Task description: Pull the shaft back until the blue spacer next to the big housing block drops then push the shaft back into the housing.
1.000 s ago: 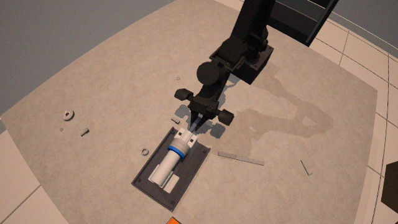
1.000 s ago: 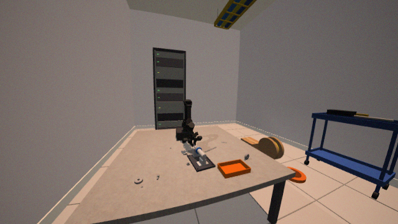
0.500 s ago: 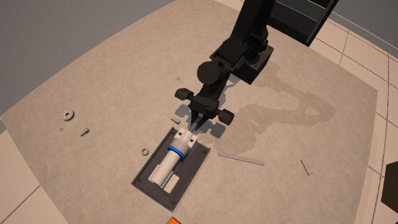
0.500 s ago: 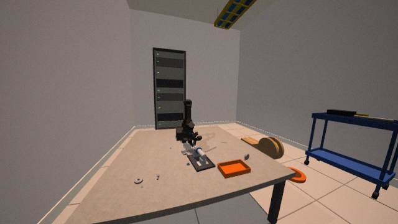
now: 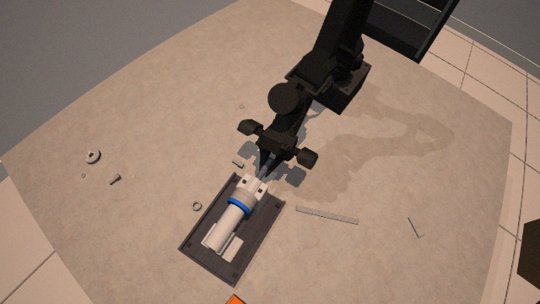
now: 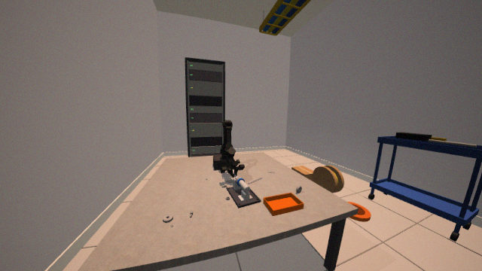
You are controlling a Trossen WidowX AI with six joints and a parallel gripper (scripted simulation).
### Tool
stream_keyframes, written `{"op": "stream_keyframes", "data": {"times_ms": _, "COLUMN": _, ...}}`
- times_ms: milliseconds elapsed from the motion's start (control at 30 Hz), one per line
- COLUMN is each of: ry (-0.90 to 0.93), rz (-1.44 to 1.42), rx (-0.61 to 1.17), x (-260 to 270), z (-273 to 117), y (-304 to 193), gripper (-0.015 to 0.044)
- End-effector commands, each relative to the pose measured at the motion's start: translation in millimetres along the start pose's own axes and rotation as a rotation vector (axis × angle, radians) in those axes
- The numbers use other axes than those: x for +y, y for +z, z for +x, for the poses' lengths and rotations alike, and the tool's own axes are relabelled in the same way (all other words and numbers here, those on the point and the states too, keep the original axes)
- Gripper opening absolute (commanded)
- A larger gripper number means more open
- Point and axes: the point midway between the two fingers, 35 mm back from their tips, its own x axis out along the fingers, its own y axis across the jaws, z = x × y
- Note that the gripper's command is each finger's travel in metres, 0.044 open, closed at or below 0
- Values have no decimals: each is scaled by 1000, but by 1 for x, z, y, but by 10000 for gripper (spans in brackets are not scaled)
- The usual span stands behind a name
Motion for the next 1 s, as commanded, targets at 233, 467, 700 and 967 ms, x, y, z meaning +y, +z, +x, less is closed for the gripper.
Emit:
{"op": "stream_keyframes", "data": {"times_ms": 233, "ry": 3, "rz": -1, "rx": 1, "x": 0, "z": -1, "y": -1, "gripper": 0}}
{"op": "stream_keyframes", "data": {"times_ms": 467, "ry": 3, "rz": -1, "rx": 1, "x": 0, "z": -2, "y": -2, "gripper": 0}}
{"op": "stream_keyframes", "data": {"times_ms": 700, "ry": 3, "rz": -1, "rx": 1, "x": 0, "z": -2, "y": -3, "gripper": 0}}
{"op": "stream_keyframes", "data": {"times_ms": 967, "ry": 3, "rz": -1, "rx": 1, "x": 0, "z": -3, "y": -3, "gripper": 0}}
